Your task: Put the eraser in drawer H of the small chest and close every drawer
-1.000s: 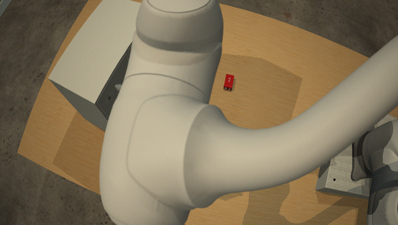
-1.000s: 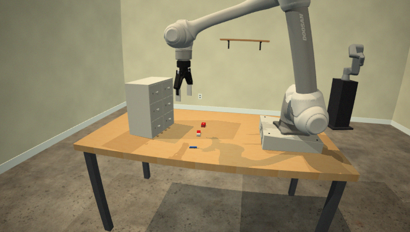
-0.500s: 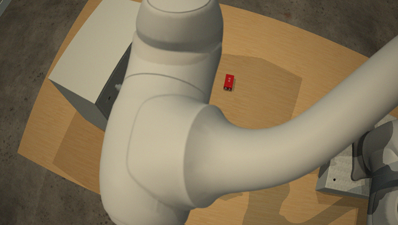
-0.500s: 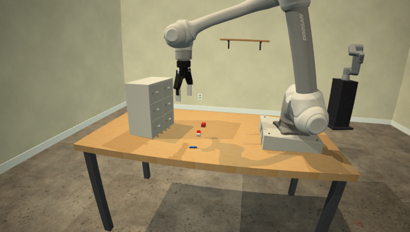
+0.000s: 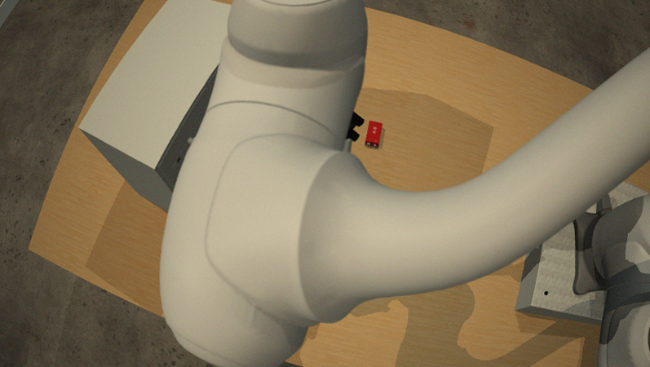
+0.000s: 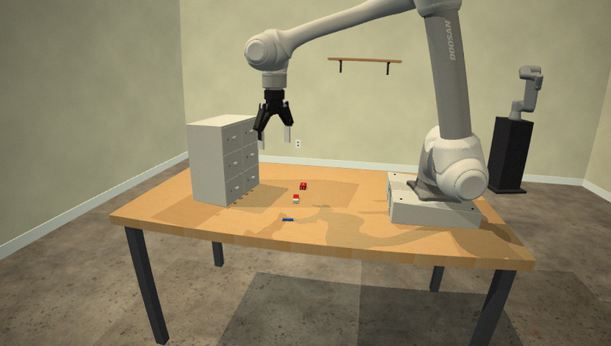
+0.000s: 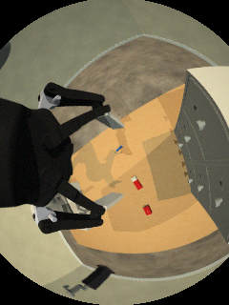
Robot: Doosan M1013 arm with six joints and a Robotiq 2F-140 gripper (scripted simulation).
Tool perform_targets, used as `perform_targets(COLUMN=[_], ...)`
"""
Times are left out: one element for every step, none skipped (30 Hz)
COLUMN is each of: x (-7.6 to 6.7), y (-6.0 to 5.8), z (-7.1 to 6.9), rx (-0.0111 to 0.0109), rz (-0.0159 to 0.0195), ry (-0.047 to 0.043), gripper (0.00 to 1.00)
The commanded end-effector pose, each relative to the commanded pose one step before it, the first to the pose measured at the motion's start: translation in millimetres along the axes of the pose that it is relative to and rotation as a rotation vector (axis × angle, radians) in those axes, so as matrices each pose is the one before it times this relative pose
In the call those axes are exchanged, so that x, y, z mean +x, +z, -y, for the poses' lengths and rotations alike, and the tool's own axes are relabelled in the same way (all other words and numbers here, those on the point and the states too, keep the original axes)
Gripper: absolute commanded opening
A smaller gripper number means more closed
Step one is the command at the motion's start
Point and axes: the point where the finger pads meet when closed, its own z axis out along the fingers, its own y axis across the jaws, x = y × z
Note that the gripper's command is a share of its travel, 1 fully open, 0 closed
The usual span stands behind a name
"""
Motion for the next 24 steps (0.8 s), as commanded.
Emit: perform_targets(x=[2.42, 0.00, 1.37, 1.60, 1.82, 2.05, 2.22, 2.37, 2.51, 2.64, 2.74, 2.83, 2.89, 2.93, 2.95, 2.94, 2.90, 0.00, 0.00, 2.84, 2.73, 2.62, 2.49, 2.34], y=[-1.21, 0.00, -0.44, -0.46, -0.49, -0.51, -0.54, -0.56, -0.58, -0.60, -0.61, -0.62, -0.63, -0.64, -0.64, -0.64, -0.63, 0.00, 0.00, -0.62, -0.61, -0.59, -0.57, -0.55], z=[-4.60, 0.00, -1.70, -1.69, -1.65, -1.56, -1.52, -1.46, -1.37, -1.26, -1.13, -0.99, -0.84, -0.69, -0.52, -0.36, -0.20, 0.00, 0.00, -0.04, 0.42, 0.51, 0.59, 0.68], rx=[-0.00649, 0.00000, 0.00000, 0.00000, 0.00001, 0.00123, 0.00113, 0.00105, 0.00111, 0.00117, 0.00114, 0.00107, 0.00102, 0.00097, 0.00091, 0.00085, 0.00079, 0.00000, 0.00000, 0.00133, 0.00042, 0.00034, 0.00033, 0.00035], rz=[-0.00439, 0.00000, -0.00001, -0.00001, -0.00001, 0.00119, 0.00112, 0.00109, 0.00130, 0.00160, 0.00168, 0.00169, 0.00172, 0.00175, 0.00178, 0.00180, 0.00182, 0.00000, 0.00000, 0.00247, 0.00194, 0.00180, 0.00170, 0.00170], ry=[0.19937, 0.00000, 0.07857, 0.08373, 0.08852, 0.05407, 0.05281, 0.05687, 0.05855, 0.05889, 0.05873, 0.05866, 0.05869, 0.05874, 0.05877, 0.05879, 0.05879, 0.00000, 0.00000, 0.16970, 0.04301, 0.04554, 0.05589, 0.05905], gripper=[1.00, 1.00, 1.00, 1.00, 1.00, 1.00, 1.00, 1.00, 1.00, 1.00, 1.00, 1.00, 1.00, 1.00, 1.00, 1.00, 1.00, 1.00, 1.00, 1.00, 1.00, 1.00, 1.00, 1.00])
